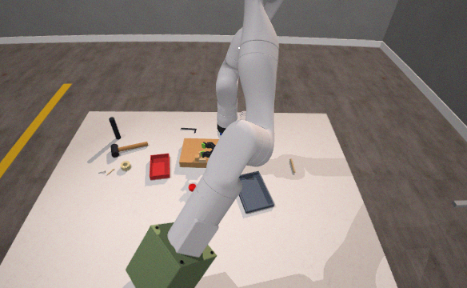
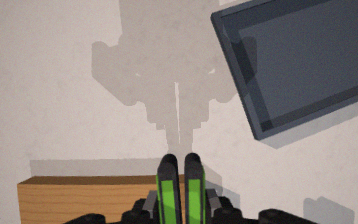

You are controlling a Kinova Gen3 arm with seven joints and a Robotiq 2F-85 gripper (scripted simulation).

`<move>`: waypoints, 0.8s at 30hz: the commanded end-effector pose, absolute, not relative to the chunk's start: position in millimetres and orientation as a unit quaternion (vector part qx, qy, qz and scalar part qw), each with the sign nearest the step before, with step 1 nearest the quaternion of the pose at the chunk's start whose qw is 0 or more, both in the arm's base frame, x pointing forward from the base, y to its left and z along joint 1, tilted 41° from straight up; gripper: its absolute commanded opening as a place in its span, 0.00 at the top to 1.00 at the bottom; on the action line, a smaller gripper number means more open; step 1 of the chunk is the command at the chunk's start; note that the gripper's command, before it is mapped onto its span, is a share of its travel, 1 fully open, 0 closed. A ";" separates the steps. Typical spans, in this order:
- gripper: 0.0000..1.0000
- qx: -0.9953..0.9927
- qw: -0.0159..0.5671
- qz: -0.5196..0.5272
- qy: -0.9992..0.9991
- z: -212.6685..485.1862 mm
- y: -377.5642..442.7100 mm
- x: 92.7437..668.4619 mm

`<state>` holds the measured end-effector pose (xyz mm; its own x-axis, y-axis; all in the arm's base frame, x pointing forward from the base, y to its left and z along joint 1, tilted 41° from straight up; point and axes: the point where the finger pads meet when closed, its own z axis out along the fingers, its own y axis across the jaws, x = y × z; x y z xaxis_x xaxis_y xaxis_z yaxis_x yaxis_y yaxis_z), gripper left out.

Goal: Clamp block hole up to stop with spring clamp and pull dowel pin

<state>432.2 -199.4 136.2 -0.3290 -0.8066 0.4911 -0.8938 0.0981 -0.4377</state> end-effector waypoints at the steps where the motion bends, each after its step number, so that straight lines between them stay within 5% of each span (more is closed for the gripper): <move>1: 0.68 0.574 0.058 0.345 -0.740 135.3 -195.8 435.1; 24: 0.68 0.574 0.058 0.345 -0.740 133.1 -197.7 436.5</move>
<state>433.1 -199.5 135.0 -0.3335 -0.8054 0.4900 -0.8924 0.1022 -0.4394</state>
